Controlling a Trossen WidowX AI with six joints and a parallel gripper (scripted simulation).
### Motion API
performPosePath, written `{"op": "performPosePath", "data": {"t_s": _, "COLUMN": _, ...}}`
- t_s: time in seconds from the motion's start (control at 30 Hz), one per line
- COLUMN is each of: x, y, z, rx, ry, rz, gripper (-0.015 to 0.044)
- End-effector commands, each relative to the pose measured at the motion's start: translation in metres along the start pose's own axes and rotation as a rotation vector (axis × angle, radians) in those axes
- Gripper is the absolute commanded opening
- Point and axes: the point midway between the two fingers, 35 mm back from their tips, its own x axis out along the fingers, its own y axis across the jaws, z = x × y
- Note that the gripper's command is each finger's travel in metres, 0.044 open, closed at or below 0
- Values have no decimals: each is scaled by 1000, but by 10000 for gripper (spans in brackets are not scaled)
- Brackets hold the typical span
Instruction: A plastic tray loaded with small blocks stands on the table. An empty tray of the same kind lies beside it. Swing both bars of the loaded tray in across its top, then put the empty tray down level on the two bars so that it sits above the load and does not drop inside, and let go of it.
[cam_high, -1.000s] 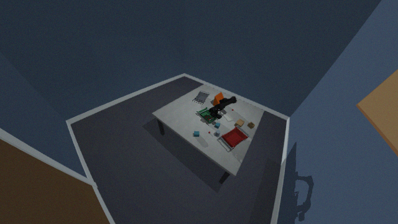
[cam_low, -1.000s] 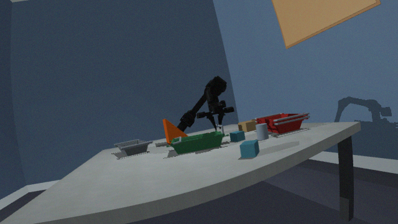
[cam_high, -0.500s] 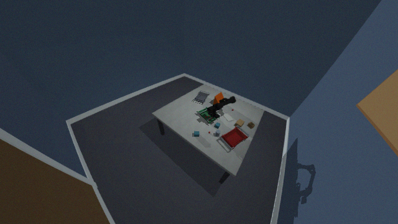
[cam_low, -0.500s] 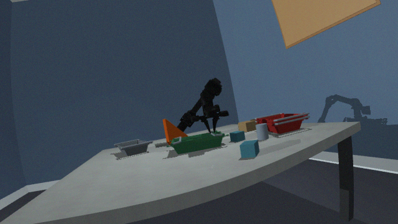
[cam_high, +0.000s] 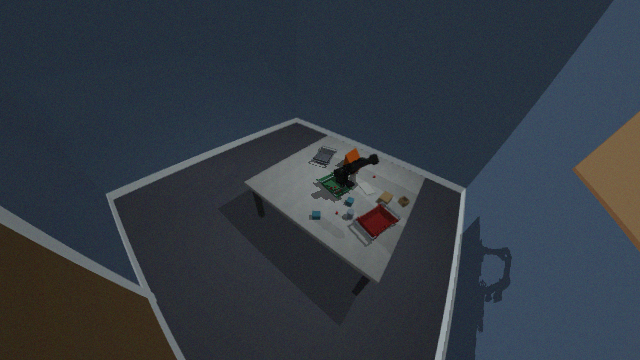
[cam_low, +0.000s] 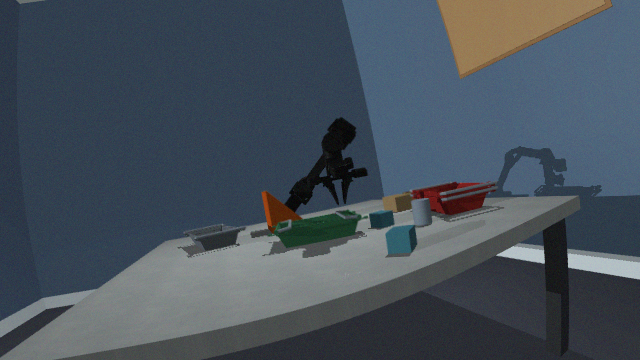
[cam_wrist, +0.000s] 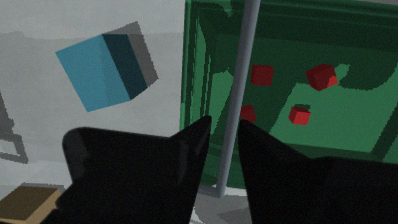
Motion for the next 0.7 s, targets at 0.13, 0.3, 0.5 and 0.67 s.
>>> {"op": "performPosePath", "data": {"t_s": 0.13, "x": 1, "y": 0, "z": 0, "rx": 4, "ry": 2, "rz": 0, "gripper": 88}}
{"op": "performPosePath", "data": {"t_s": 0.3, "x": 1, "y": 0, "z": 0, "rx": 4, "ry": 2, "rz": 0, "gripper": 88}}
{"op": "performPosePath", "data": {"t_s": 0.5, "x": 1, "y": 0, "z": 0, "rx": 4, "ry": 2, "rz": 0, "gripper": 0}}
{"op": "performPosePath", "data": {"t_s": 0.67, "x": 1, "y": 0, "z": 0, "rx": 4, "ry": 2, "rz": 0, "gripper": 0}}
